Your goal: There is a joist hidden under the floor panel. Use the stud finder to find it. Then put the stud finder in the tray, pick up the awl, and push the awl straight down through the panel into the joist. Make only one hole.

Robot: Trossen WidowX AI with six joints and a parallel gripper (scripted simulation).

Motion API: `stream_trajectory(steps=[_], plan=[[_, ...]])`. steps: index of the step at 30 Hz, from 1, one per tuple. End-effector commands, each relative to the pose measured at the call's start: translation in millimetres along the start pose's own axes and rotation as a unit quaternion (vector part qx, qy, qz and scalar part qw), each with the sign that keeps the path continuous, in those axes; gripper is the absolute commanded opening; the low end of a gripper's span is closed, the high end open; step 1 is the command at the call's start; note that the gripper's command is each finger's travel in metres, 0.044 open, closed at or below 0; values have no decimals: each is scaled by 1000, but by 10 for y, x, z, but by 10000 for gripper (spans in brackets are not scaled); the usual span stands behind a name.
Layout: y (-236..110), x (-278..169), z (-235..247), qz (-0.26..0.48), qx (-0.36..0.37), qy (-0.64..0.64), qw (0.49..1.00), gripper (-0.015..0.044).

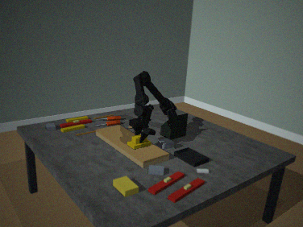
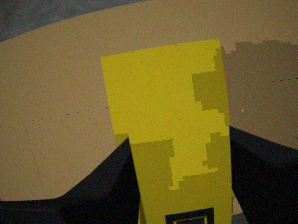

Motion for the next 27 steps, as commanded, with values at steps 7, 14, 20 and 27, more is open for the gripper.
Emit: stream_trajectory(steps=[7,14,20,27], plan=[[4,-31,135,2,1,1,1000,0],[2,-52,226,2,1,1,1000,0],[0,-70,305,2,2,1,1000,0],[-2,-91,396,2,2,2,1000,0]])
Point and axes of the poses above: the point midway between the two fingers, 35 mm back from their tips, its own y axis out along the fingers, its own z axis across the jaws, x = y × z, the point moved 9 cm from there along -y, back along the fingers, and after that the axes turned 13 degrees about y, right-handed, at the moved point
